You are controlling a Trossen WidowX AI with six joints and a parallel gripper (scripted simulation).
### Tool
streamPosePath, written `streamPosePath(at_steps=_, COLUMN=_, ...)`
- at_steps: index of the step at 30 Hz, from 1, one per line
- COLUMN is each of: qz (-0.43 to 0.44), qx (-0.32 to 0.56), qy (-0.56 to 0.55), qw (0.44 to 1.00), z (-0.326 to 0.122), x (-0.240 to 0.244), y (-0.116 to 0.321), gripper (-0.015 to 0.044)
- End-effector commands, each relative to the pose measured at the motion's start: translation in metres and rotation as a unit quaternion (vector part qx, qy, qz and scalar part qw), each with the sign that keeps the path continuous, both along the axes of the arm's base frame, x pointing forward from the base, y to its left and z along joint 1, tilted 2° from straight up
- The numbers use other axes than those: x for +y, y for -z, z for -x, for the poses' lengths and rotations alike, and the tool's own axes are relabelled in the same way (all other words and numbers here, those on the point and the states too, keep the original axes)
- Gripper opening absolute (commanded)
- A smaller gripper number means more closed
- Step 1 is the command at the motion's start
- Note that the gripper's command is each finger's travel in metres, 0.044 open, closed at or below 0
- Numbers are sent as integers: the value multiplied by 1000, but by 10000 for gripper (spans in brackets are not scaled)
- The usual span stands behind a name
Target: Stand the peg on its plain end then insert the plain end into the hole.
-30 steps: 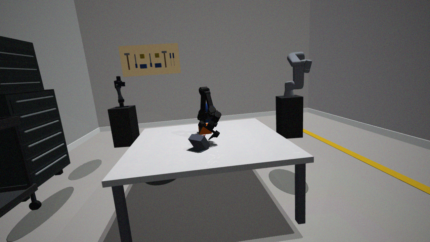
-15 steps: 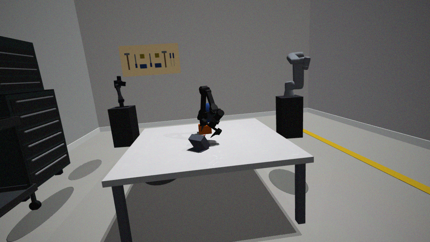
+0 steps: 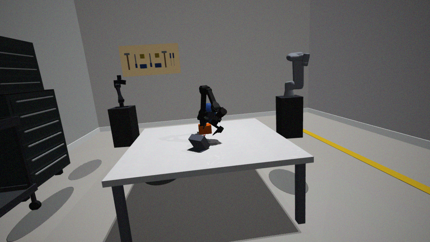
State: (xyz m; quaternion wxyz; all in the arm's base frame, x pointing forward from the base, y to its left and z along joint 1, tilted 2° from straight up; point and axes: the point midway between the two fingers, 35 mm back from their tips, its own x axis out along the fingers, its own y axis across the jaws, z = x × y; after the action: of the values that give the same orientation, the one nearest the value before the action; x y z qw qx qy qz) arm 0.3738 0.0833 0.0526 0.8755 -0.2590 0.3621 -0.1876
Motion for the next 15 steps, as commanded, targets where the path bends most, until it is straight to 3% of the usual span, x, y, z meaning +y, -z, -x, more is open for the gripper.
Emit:
streamPosePath(at_steps=1, qz=-2, qx=-6, qy=1, qw=1000, z=6, x=4, y=-7, gripper=440)
streamPosePath(at_steps=15, qz=-1, qx=-6, qy=0, qw=1000, z=20, x=16, y=-13, gripper=440)
